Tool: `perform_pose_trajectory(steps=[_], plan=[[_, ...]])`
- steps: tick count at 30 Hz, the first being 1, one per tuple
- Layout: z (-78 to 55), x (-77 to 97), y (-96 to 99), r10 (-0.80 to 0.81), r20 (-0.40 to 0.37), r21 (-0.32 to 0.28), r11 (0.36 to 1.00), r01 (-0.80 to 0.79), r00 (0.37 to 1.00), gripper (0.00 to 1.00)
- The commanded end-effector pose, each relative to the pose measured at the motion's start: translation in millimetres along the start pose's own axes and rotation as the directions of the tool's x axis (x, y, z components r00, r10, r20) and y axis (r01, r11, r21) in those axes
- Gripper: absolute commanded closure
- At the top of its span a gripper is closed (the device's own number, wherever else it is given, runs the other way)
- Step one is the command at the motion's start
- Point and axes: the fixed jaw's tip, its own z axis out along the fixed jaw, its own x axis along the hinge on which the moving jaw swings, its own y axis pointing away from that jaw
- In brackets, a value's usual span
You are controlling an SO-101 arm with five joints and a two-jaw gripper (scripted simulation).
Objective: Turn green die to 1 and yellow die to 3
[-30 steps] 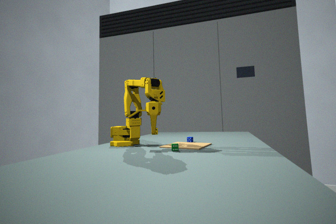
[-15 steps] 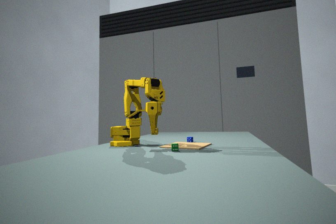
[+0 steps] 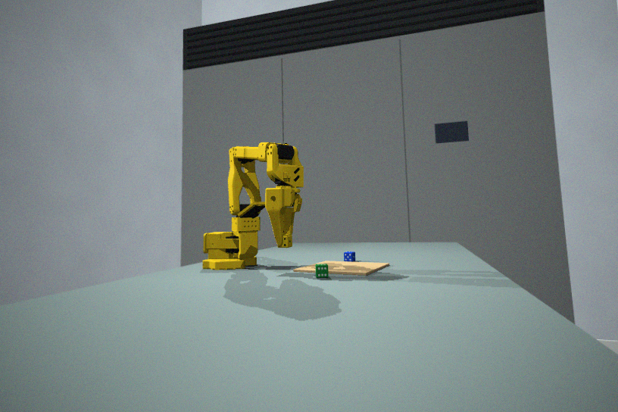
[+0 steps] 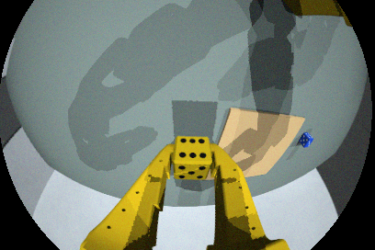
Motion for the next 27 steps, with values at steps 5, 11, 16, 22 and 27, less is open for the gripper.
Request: perform_pose_trajectory(steps=[5, 11, 16, 22, 27], plan=[[-10.6, 3.4, 2.1, 0.293, -0.061, -0.013, 0.956, -0.294, 0.954, 1.0], [-10.6, 2.1, 1.7, 0.451, -0.062, -0.002, 0.892, -0.452, 0.891, 1.0], [-10.5, 0.6, 0.7, 0.637, -0.061, 0.012, 0.77, -0.638, 0.768, 1.0], [-10.3, -0.9, -0.8, 0.821, -0.056, 0.028, 0.57, -0.821, 0.568, 1.0], [-10.2, -1.6, -2.0, 0.909, -0.05, 0.037, 0.415, -0.909, 0.413, 1.0]])
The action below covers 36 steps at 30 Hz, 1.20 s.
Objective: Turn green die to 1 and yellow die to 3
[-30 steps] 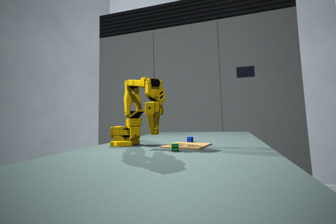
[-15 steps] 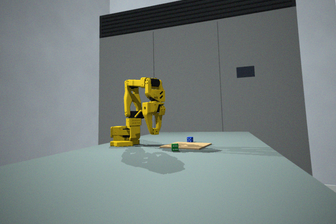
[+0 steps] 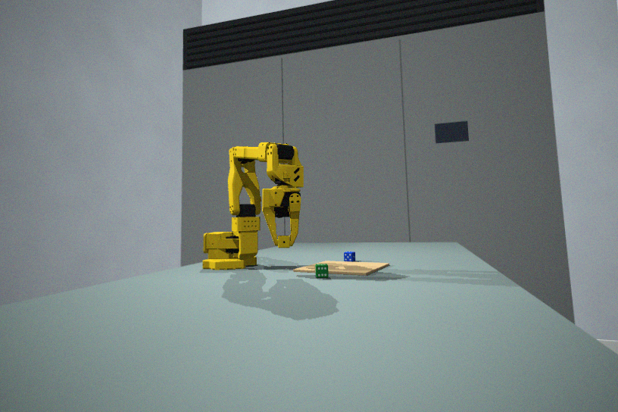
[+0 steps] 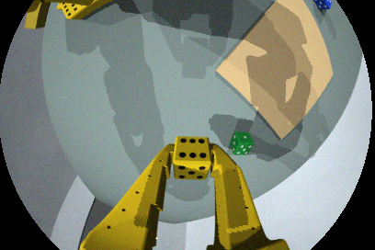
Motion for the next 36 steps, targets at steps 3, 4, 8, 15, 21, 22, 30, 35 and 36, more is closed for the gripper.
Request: perform_pose_trajectory(steps=[3, 4, 8, 15, 21, 22, 30, 35, 36], plan=[[-10.2, 3.5, -3.8, 0.184, -0.047, 0.042, 0.982, -0.182, 0.982, 1.0], [-10.2, 3.2, -3.9, 0.226, -0.045, 0.044, 0.974, -0.224, 0.973, 1.0], [-10.1, 1.9, -4.2, 0.38, -0.037, 0.05, 0.924, -0.378, 0.924, 1.0], [-10.1, 0.2, -5.2, 0.595, -0.024, 0.058, 0.803, -0.593, 0.803, 1.0], [-10.1, -0.5, -5.7, 0.684, -0.017, 0.06, 0.728, -0.683, 0.729, 1.0], [-10.1, -0.7, -5.9, 0.703, -0.015, 0.061, 0.71, -0.701, 0.711, 1.0], [-10.0, -1.5, -6.8, 0.807, -0.005, 0.062, 0.589, -0.806, 0.59, 1.0], [-10.0, -1.7, -7.0, 0.829, -0.003, 0.062, 0.558, -0.828, 0.559, 1.0], [-10.0, -1.8, -7.1, 0.835, -0.002, 0.062, 0.549, -0.833, 0.55, 1.0]])
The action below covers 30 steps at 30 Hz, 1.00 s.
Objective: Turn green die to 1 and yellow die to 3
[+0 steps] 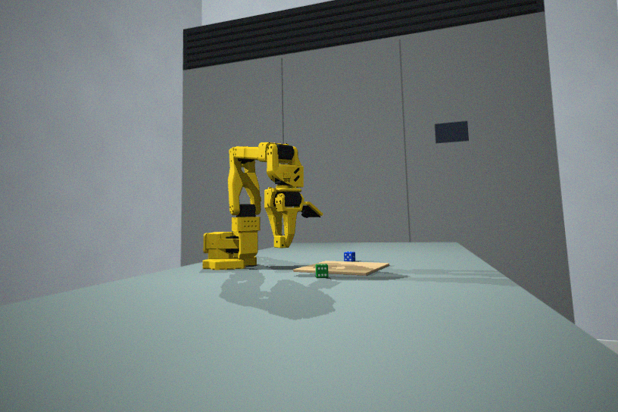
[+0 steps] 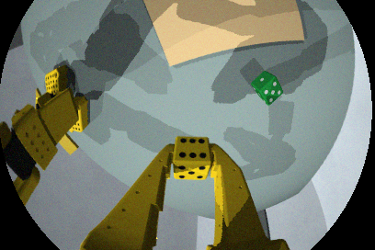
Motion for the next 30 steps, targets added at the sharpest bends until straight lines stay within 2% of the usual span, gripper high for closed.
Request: perform_pose_trajectory(steps=[1, 21, 26, 30], plan=[[-10.0, -0.5, -6.3, 0.032, -0.002, 0.063, 0.998, -0.032, 0.999, 1.0], [-10.0, -2.1, -6.3, 0.064, 0.001, 0.063, 0.996, -0.064, 0.998, 1.0], [-9.7, -9.9, -6.1, 0.018, -0.001, 0.063, 0.998, -0.018, 1.0, 1.0], [-9.2, -22.9, -5.1, -0.059, -0.003, 0.063, 0.996, 0.059, 0.998, 1.0]])
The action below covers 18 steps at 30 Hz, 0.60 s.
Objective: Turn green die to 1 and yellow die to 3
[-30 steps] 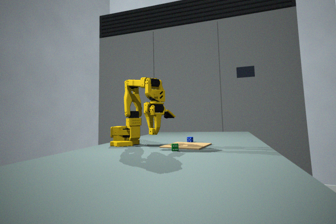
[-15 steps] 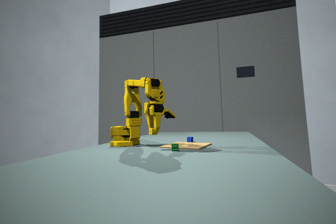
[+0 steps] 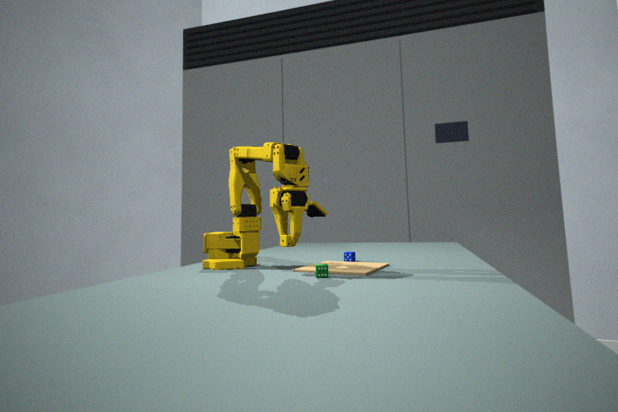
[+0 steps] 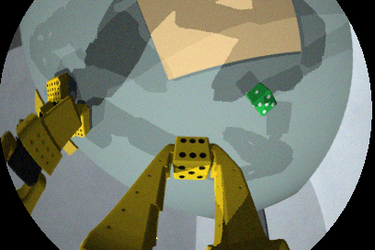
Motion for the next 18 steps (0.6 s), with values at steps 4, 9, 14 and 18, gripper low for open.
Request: perform_pose_trajectory(steps=[4, 9, 14, 18], plan=[[-7.7, -19.4, -2.9, -0.106, -0.002, 0.055, 0.993, 0.106, 0.994, 1.0], [-6.4, -47.0, 4.3, -0.273, -0.006, 0.054, 0.96, 0.273, 0.962, 1.0], [-4.7, -78.6, 19.4, -0.47, -0.011, 0.053, 0.881, 0.47, 0.883, 1.0], [-2.9, -102.7, 37.6, -0.625, -0.015, 0.05, 0.779, 0.625, 0.78, 1.0]])
